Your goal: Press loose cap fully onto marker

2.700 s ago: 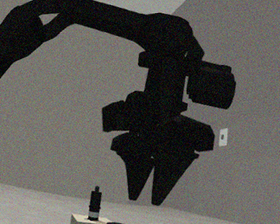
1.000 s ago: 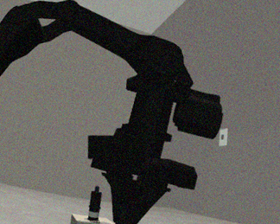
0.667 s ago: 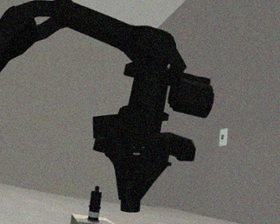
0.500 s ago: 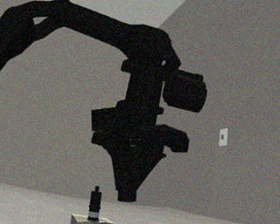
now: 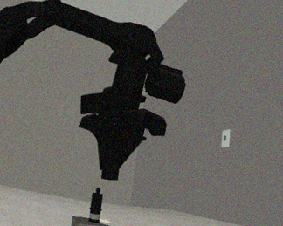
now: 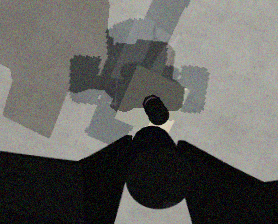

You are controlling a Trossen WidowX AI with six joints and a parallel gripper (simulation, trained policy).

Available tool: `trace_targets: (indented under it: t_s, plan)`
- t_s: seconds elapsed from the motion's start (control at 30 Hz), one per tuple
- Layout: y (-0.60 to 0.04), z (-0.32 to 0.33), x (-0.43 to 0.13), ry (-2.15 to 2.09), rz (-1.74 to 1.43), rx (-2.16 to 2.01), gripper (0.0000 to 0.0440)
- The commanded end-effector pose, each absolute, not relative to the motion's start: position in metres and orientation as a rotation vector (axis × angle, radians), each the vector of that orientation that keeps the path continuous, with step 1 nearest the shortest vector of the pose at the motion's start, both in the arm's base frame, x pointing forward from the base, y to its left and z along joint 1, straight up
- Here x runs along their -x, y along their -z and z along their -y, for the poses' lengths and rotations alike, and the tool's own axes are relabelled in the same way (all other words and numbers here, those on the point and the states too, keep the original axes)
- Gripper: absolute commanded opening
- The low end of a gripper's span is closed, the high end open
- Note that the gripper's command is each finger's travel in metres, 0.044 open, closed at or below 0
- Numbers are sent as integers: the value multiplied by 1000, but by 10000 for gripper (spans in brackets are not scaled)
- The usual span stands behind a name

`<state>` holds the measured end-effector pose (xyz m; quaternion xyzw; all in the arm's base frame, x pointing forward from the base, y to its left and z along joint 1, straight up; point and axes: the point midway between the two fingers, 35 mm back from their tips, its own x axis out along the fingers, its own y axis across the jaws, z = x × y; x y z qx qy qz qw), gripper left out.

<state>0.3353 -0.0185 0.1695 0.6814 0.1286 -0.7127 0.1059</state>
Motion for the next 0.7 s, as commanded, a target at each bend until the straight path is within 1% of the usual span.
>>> trace_targets:
  t_s: [0.0,0.67]
  plan:
    - [-173,14,-330,2107,-380,-2006,48]
    - [-149,15,-320,2173,-375,-1959,8]
